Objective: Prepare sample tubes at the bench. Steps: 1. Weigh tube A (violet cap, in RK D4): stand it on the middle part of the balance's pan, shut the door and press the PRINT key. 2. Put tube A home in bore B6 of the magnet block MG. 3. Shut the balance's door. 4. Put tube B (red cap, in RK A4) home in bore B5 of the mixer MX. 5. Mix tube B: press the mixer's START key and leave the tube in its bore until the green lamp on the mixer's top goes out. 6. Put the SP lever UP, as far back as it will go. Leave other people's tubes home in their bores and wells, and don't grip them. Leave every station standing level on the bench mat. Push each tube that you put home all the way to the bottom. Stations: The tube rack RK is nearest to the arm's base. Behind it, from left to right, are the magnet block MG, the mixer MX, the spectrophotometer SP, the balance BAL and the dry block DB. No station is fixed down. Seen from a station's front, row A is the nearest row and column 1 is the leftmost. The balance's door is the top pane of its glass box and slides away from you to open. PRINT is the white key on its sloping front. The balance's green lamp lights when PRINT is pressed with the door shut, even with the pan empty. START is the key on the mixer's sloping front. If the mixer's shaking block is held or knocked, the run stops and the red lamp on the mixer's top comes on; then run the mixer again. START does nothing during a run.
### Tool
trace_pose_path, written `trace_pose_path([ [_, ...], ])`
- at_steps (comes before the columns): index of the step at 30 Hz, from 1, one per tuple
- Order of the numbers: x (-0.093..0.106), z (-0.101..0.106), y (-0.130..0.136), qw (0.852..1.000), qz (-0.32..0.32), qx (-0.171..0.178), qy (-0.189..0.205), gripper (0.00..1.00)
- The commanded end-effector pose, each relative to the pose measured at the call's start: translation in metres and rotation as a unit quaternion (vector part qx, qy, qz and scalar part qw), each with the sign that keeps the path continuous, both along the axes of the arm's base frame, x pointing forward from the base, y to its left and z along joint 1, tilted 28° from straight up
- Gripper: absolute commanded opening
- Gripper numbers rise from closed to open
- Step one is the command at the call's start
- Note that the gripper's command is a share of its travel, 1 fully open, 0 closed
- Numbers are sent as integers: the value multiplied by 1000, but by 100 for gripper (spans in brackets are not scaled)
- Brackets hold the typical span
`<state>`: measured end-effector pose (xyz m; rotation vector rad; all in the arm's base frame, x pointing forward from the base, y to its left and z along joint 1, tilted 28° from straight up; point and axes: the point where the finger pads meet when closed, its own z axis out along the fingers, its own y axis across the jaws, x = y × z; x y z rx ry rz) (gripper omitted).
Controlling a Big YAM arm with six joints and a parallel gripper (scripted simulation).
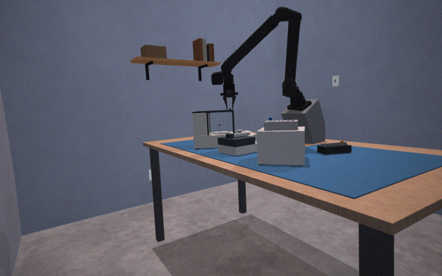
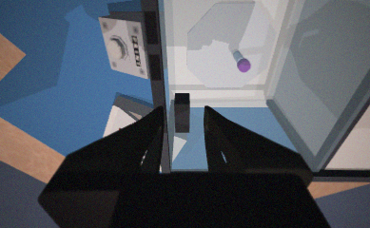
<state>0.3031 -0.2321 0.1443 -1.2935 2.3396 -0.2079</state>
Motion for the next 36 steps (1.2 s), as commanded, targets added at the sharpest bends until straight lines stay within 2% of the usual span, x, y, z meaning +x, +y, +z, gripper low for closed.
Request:
trace_pose_path([
  [1,11,27,-11,1000,4,-21,-20,30],
  [9,0,42,-16,999,-1,-25,-22,30],
  [11,0,42,-16,999,-1,-25,-22,30],
  [12,0,32,-17,1000,-1,-13,-12,30],
  [15,-3,48,-16,999,-1,-25,-22,30],
  [26,-12,64,-17,999,-1,-25,-22,30],
  [29,-13,61,-18,1000,-1,-20,-18,30],
  [36,-19,77,-18,999,-1,-26,-22,30],
])
